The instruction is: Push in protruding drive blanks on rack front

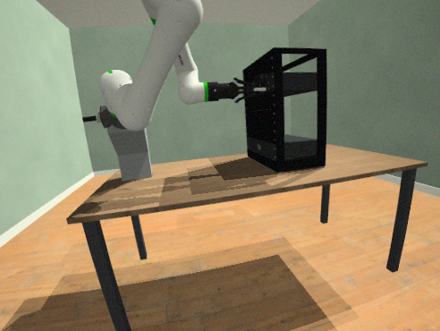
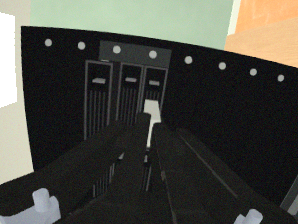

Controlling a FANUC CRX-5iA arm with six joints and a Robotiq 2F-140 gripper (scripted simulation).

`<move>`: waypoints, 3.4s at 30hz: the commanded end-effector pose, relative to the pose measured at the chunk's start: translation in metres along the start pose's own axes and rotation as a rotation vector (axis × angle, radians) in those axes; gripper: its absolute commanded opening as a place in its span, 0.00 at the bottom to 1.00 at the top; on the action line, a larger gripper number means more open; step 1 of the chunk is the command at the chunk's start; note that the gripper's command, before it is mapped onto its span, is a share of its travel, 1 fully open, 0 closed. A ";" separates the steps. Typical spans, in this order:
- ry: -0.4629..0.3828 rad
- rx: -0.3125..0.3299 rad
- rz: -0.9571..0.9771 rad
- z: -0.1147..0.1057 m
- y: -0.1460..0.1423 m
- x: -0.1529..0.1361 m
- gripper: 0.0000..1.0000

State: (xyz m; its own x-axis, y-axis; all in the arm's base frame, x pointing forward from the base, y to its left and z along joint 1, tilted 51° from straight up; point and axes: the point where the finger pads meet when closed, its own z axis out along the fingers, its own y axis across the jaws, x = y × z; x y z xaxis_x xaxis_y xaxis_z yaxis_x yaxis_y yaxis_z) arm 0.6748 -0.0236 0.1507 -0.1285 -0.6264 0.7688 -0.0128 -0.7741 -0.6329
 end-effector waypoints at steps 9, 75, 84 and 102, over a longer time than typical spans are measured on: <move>0.000 0.002 0.000 0.000 -0.001 0.000 0.10; 0.000 0.002 0.000 -0.048 -0.029 0.000 0.10; 0.000 0.002 0.000 -0.044 -0.029 0.000 0.10; 0.000 0.002 0.000 -0.044 -0.029 0.000 0.10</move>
State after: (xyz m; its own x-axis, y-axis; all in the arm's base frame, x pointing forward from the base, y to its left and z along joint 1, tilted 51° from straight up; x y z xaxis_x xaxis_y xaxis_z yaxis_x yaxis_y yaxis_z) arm 0.6318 0.0024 0.1646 -0.1285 -0.6264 0.7689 -0.0127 -0.7742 -0.6328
